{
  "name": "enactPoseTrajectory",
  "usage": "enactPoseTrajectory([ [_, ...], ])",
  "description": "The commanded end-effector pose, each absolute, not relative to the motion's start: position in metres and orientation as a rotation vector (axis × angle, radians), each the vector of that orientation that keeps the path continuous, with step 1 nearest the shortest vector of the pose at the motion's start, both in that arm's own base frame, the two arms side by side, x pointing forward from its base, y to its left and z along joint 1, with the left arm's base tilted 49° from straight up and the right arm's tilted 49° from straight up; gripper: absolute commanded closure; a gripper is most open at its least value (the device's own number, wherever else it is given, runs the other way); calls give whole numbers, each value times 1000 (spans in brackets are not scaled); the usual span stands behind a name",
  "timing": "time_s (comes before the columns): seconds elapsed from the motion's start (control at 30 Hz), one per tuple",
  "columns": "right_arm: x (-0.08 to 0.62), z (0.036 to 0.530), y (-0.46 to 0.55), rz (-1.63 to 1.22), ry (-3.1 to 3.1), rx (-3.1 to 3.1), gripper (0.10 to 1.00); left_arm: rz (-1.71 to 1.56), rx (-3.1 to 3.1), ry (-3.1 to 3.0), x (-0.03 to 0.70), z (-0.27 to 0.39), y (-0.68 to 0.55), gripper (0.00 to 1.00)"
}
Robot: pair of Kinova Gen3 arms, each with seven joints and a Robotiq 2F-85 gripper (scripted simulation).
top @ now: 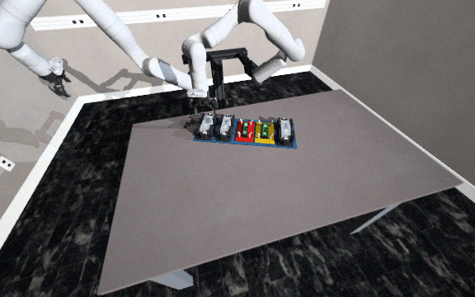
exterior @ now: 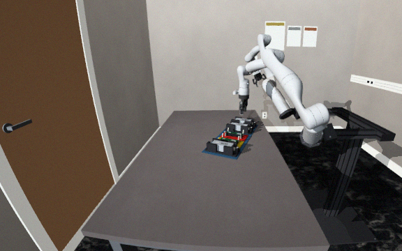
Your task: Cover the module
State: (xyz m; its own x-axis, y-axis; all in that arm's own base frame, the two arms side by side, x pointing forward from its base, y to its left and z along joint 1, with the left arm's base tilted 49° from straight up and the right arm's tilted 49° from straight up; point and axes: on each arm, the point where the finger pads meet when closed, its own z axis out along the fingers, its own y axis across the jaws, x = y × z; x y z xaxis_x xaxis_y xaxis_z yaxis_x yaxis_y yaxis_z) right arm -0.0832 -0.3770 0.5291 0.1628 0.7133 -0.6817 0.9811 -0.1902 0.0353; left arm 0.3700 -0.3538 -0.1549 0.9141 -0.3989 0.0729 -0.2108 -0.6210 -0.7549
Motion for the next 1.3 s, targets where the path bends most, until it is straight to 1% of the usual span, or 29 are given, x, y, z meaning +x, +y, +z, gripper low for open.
enactPoseTrajectory([
  [0.0,-84,530,-377,-743,1600,1969,100,-295,-2258,434,370,-156,-352,2],
  [1.27,-84,530,-377,-743,1600,1969,100,-302,-2259,432,377,-167,-342,2],
])
